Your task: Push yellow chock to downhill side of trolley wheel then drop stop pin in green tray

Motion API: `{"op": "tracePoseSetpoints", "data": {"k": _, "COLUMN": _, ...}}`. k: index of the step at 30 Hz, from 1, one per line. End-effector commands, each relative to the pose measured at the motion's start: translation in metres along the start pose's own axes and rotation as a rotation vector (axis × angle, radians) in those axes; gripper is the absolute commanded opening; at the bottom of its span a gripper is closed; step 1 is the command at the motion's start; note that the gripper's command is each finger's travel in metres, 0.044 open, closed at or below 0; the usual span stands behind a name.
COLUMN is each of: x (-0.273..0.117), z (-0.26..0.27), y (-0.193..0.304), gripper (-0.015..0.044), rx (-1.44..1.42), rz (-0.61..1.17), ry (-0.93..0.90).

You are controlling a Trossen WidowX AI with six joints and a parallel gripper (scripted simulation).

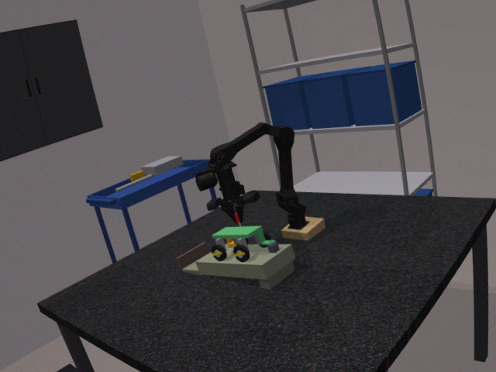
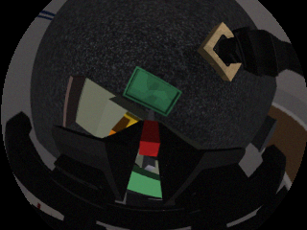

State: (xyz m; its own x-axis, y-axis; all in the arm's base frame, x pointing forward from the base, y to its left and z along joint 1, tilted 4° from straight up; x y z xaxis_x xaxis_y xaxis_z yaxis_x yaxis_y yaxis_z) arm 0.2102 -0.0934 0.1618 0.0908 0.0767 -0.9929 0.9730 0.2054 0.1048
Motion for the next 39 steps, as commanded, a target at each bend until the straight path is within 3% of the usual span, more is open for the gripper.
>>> {"op": "tracePoseSetpoints", "data": {"k": 1, "x": -0.001, "z": -0.001, "y": 0.001, "gripper": 0.0000, "rx": 0.131, "rz": -0.003, "ry": -0.033}}
{"op": "tracePoseSetpoints", "data": {"k": 9, "x": -0.002, "z": -0.002, "y": 0.002, "gripper": 0.0000, "rx": 0.347, "rz": -0.001, "ry": -0.075}}
{"op": "tracePoseSetpoints", "data": {"k": 31, "x": 0.019, "z": -0.005, "y": -0.018, "gripper": 0.0000, "rx": 0.351, "rz": -0.004, "ry": -0.079}}
{"op": "tracePoseSetpoints", "data": {"k": 39, "x": 0.036, "z": -0.001, "y": -0.018, "gripper": 0.0000, "rx": 0.348, "rz": -0.002, "ry": -0.209}}
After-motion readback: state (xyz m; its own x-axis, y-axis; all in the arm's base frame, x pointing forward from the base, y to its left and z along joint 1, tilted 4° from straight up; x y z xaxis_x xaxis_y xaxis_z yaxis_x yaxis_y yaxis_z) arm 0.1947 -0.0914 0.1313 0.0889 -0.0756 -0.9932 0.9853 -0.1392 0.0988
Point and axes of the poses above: the point midway between the two fingers, 35 mm back from their tips, its own x axis out along the fingers, its own z axis across the jaws, y = z × x, the point moved 1 cm from there along -x, back along the fingers, and after that the axes turned 11 degrees about x, right-handed, at the moved point
